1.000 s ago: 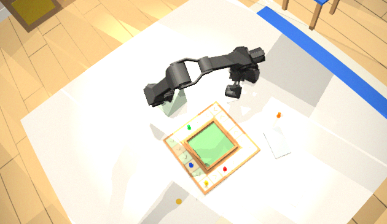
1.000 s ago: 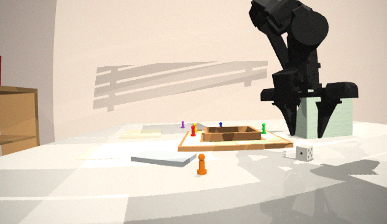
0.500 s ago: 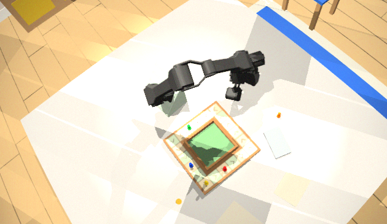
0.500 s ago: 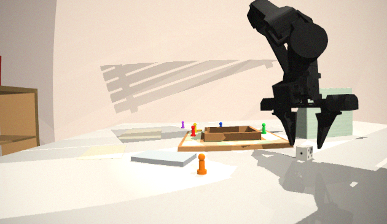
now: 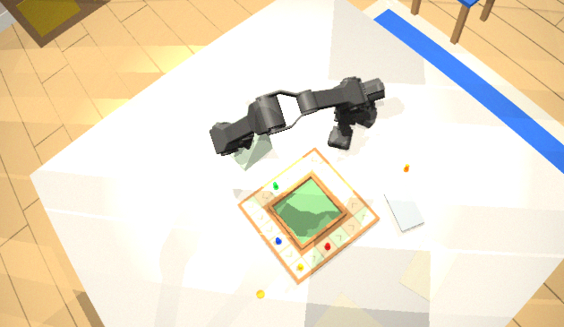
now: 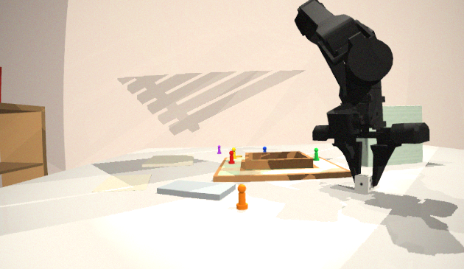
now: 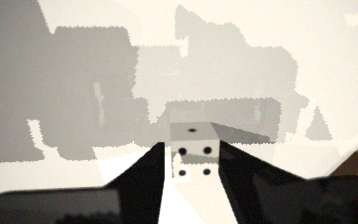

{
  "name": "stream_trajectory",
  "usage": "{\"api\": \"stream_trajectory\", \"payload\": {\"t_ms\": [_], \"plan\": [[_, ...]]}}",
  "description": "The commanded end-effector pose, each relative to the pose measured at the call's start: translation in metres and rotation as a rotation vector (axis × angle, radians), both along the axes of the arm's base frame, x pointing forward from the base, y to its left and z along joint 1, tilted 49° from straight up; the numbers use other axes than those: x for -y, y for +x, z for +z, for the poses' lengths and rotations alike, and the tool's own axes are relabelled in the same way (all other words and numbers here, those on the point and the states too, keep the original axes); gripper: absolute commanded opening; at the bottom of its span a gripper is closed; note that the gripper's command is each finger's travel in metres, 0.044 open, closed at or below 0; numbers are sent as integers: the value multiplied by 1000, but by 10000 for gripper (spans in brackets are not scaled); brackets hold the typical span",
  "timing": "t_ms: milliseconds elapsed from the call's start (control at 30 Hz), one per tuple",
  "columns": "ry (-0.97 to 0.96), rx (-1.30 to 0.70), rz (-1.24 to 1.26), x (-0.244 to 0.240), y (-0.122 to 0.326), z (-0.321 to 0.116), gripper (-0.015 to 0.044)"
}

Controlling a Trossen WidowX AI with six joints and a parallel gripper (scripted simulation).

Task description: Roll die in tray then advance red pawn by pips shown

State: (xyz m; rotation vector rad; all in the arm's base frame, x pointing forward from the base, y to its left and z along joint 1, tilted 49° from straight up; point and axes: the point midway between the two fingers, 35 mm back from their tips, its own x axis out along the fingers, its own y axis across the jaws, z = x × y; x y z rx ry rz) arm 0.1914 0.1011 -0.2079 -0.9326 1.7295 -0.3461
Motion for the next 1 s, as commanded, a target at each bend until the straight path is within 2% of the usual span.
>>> {"api": "stream_trajectory", "payload": {"t_ms": [0,133,233,967], "plan": [[-3,-1,8,1,0,0,91],[-3,-1,8,1,0,0,64],[3,-15,17,-1,0,1,0],[1,-4,8,-88,14,84,0]]}}
